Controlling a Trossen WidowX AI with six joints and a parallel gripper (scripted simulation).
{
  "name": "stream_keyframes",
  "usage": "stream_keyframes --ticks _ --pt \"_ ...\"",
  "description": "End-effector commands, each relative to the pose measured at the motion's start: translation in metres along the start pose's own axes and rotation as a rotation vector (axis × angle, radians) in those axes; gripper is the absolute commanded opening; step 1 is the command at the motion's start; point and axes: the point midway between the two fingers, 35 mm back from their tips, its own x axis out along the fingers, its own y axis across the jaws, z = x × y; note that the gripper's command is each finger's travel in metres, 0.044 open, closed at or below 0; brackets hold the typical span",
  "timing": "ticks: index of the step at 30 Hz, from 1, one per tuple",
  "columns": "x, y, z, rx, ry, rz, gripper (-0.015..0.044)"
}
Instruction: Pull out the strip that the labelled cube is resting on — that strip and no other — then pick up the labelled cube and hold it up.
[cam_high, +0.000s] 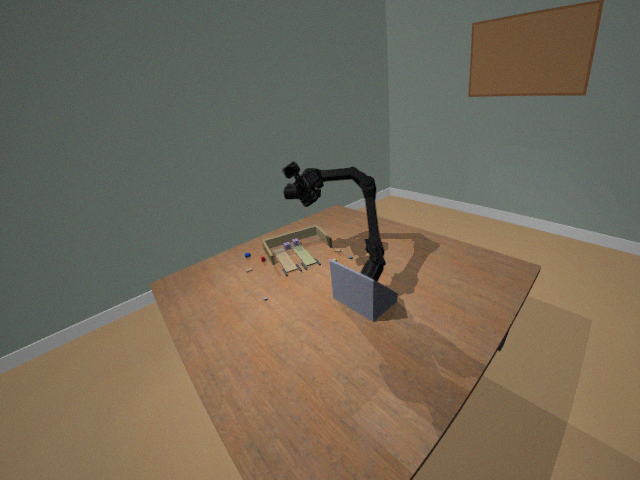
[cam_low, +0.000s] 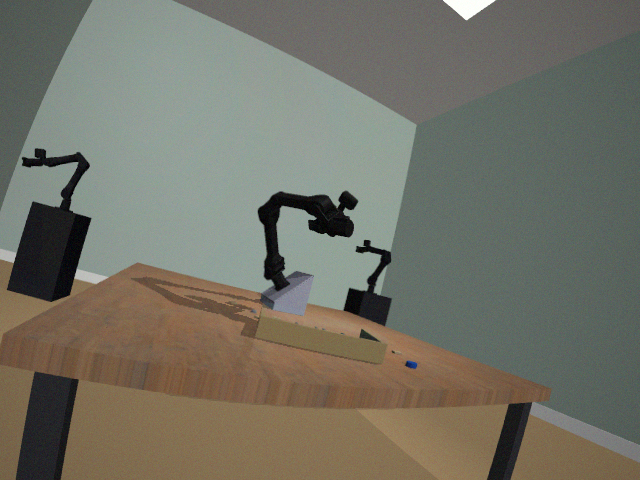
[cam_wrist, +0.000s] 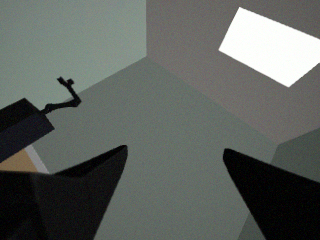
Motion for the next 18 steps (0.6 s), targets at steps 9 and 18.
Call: stream_keyframes --ticks 9,18 --pt "-0.007 0.087 -0.065 0.245 0.543 0.340 0.0400" --pt "-0.087 0.112 -0.129 0.453 1.483 -0.095 0.0400"
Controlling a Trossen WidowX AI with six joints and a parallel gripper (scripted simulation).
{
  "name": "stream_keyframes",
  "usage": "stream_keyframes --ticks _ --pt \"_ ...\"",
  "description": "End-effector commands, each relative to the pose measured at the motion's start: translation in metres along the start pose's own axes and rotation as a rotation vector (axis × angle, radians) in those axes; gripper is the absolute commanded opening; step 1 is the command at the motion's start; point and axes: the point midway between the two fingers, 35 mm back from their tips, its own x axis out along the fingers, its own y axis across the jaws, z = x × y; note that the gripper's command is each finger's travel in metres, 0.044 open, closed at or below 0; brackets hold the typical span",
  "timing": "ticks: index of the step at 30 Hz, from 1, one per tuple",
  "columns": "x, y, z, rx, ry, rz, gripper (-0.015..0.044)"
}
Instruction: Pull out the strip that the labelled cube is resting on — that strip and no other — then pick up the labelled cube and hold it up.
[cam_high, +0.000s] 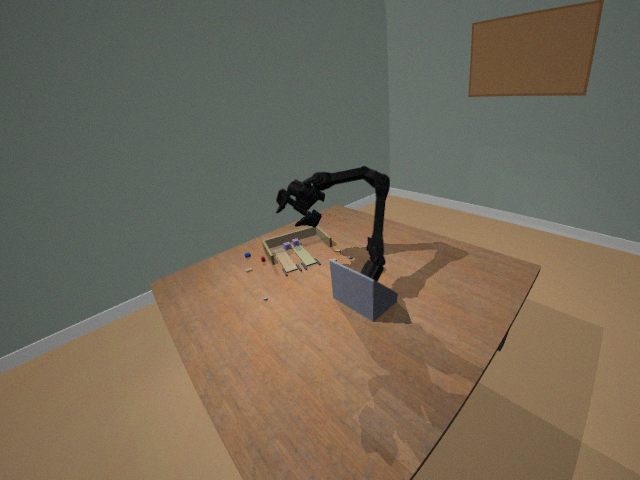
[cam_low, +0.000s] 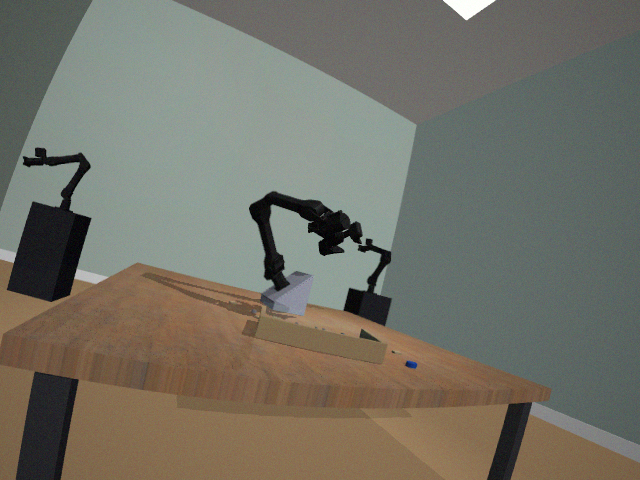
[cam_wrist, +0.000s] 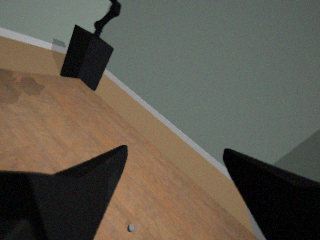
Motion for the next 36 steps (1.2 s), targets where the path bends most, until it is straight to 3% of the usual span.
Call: stream_keyframes --ticks 1,9,24,36 --pt "-0.026 0.010 -0.091 0.504 0.737 -0.480 0.0400" --pt "-0.074 0.022 -0.109 0.821 0.886 -1.060 0.0400" --pt "-0.136 0.065 -0.105 1.080 0.865 -1.771 0.0400" --pt "-0.137 0.066 -0.104 1.085 0.861 -1.788 0.0400"
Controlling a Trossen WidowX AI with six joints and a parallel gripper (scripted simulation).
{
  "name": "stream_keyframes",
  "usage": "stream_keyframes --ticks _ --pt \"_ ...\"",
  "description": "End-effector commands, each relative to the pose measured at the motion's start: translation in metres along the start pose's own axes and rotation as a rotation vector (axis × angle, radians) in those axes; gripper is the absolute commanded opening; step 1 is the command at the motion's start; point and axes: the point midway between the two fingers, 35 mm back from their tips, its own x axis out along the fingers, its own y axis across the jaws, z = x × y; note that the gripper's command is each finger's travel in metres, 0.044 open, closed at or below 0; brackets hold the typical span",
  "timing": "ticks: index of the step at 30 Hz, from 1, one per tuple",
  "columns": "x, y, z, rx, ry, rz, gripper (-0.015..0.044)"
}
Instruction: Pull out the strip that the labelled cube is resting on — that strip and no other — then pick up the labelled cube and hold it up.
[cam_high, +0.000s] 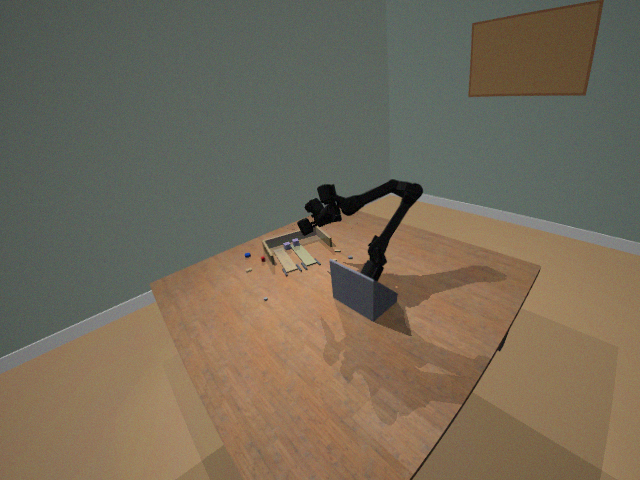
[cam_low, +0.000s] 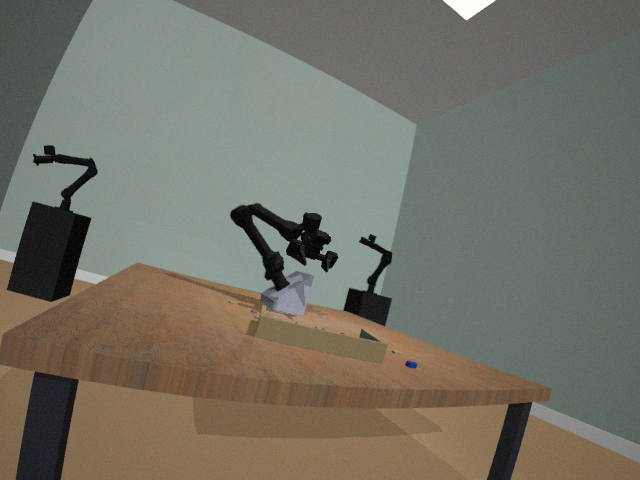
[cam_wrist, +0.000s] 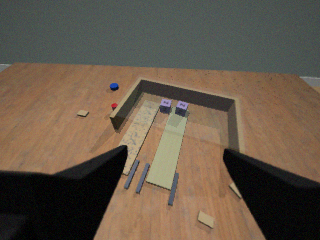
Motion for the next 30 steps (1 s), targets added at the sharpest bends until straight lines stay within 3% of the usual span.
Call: stream_keyframes --ticks 1,8,11,23,30 --pt "-0.002 -0.007 -0.002 0.058 -0.005 -0.042 0.0400" --pt "-0.002 -0.007 -0.002 0.058 -0.005 -0.042 0.0400" --pt "0.009 -0.001 -0.003 0.066 0.050 -0.022 0.0321" --pt "0.089 0.010 -0.021 0.154 0.556 0.001 0.0006" --pt "0.115 0.007 -0.043 0.236 0.854 -0.064 0.0000"
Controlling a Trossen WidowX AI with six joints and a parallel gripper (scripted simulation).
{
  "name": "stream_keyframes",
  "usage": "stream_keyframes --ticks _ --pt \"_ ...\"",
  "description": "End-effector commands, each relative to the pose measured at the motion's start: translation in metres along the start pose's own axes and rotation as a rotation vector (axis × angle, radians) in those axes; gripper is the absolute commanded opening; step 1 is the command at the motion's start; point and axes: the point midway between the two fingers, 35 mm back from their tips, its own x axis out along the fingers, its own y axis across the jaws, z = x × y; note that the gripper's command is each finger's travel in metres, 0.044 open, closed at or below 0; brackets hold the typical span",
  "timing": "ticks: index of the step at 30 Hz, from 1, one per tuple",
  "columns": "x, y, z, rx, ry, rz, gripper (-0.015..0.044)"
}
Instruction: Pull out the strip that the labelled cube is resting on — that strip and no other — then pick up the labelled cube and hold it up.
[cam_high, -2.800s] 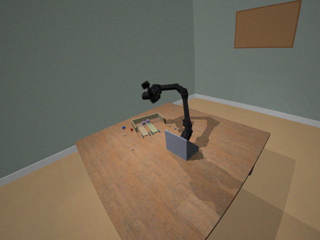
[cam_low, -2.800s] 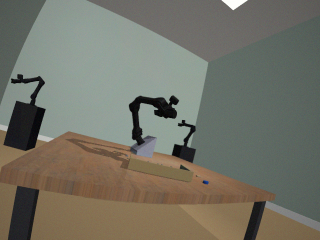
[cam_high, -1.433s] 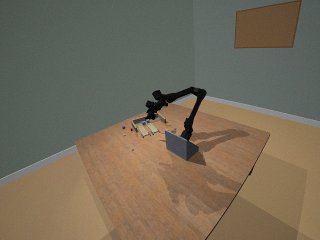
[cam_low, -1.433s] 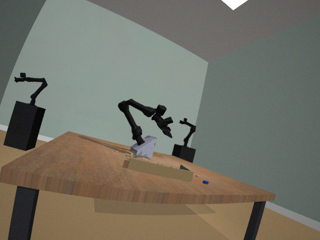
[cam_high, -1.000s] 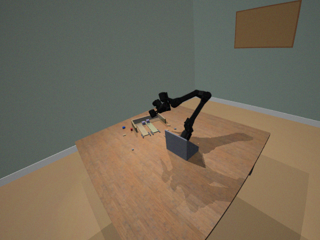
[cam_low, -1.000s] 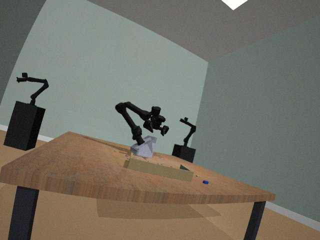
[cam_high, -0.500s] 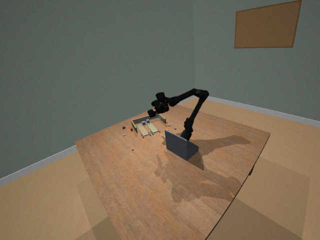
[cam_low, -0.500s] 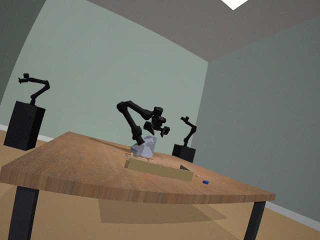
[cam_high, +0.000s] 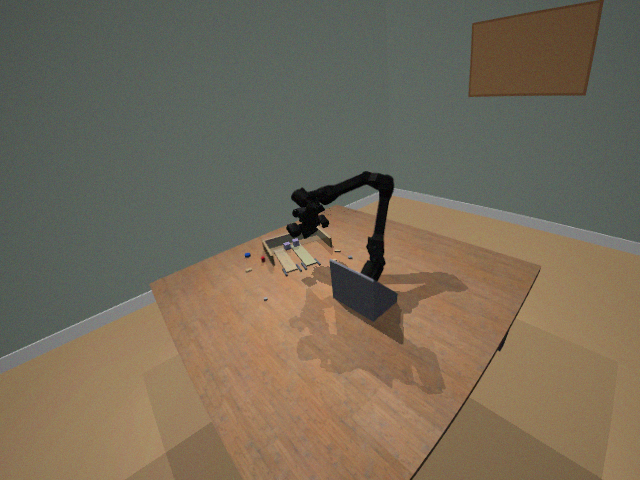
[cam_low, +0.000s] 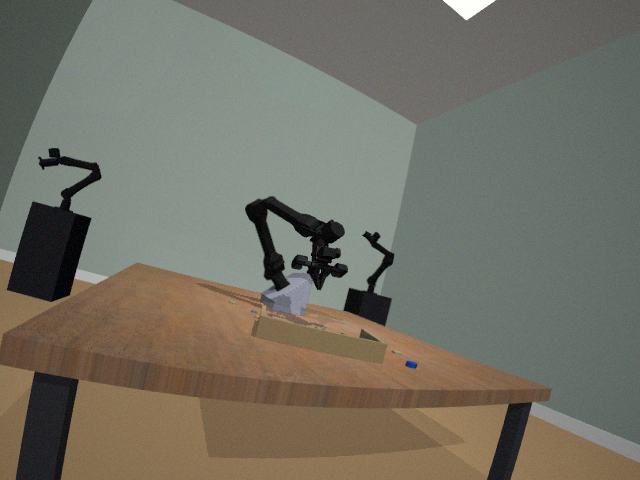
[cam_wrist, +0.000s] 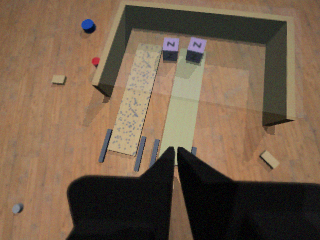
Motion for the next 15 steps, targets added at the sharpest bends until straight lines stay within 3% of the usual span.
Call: stream_keyframes --ticks 1,15 --pt "0.0508 -0.0063 -0.0090 0.136 0.423 -0.075 0.0000" --pt "0.0550 -0.0083 -0.0116 0.157 0.480 -0.097 0.0000"
